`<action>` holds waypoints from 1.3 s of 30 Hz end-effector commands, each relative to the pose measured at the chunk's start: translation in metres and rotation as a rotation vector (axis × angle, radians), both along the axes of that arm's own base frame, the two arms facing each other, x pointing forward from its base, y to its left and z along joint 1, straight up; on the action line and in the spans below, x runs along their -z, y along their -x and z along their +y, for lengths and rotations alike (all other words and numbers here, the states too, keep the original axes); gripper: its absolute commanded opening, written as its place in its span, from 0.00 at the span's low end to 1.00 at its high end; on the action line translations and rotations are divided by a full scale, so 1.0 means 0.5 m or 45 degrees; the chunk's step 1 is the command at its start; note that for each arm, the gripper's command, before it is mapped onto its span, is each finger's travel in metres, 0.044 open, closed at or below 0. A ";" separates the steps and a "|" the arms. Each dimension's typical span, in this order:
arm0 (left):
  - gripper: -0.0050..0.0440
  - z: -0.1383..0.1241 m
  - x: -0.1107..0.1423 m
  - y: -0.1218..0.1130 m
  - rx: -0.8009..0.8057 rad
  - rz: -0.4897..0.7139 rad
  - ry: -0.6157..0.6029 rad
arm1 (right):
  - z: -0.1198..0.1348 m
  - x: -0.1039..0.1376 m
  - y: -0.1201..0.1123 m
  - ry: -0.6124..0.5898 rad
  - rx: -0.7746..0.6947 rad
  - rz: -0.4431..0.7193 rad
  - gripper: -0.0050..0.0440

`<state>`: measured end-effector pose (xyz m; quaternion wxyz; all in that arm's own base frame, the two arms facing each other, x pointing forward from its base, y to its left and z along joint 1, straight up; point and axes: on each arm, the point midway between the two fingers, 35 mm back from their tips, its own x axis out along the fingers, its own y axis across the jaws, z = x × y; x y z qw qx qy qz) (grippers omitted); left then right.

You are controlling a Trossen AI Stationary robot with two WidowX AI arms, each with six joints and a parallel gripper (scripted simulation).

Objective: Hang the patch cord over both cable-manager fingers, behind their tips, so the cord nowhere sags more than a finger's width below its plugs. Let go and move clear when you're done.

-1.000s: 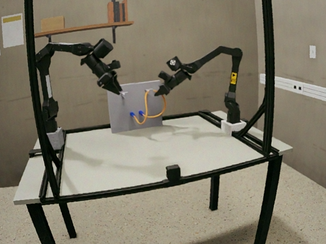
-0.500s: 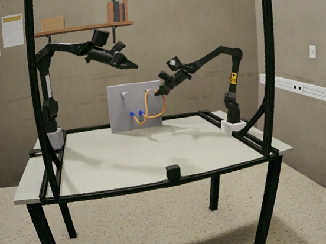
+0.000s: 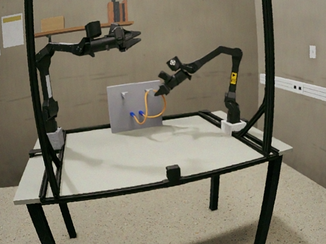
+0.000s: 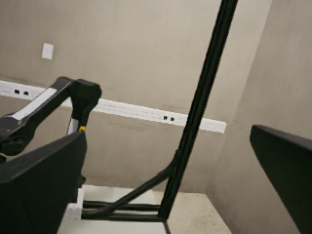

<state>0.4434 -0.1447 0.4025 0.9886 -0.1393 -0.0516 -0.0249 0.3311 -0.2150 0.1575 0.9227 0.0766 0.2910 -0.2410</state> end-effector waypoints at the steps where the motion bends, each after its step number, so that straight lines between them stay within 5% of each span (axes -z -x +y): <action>1: 1.00 0.018 -0.087 0.016 -0.049 -0.212 0.087 | -0.003 -0.019 -0.002 0.020 -0.001 -0.027 0.15; 13: 1.00 0.086 -0.239 0.100 -0.174 -0.714 0.364 | -0.003 -0.019 -0.002 0.020 -0.001 -0.027 0.15; 22: 1.00 0.127 -0.288 0.159 -0.230 -0.945 0.515 | -0.003 -0.019 -0.002 0.020 -0.001 -0.027 0.15; 32: 1.00 0.128 -0.265 0.147 -0.240 -0.923 0.501 | -0.003 -0.019 -0.002 0.020 -0.001 -0.027 0.15; 39: 1.00 0.126 -0.169 0.087 -0.277 -0.785 0.404 | -0.003 -0.019 -0.002 0.020 -0.001 -0.027 0.15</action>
